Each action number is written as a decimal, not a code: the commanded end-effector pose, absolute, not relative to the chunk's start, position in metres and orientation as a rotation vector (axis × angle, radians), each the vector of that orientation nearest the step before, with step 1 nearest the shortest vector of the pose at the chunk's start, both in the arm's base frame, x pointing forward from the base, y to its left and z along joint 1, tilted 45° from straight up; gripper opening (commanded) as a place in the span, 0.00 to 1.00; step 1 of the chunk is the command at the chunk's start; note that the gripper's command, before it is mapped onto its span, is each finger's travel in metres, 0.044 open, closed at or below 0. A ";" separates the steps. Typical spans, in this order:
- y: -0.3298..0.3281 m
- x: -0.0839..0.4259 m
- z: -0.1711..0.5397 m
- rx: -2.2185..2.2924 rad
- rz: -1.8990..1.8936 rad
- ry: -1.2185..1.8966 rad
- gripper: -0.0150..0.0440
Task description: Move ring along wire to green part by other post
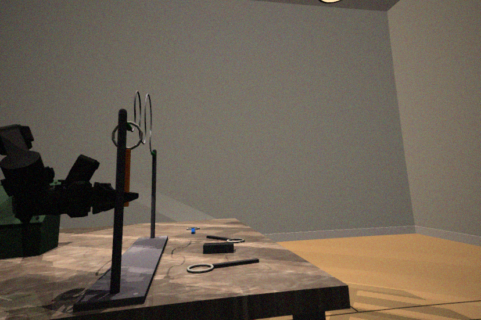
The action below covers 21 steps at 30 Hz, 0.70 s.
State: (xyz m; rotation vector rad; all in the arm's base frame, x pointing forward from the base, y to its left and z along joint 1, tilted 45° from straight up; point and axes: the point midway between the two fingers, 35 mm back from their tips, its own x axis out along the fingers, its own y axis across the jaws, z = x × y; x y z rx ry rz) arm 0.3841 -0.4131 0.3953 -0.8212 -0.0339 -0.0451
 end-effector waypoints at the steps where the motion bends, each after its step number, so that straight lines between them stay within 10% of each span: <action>1: -0.414 0.393 0.392 -0.819 -0.045 -0.031 0.53; 21: -0.414 0.395 0.392 -0.819 -0.045 -0.031 0.53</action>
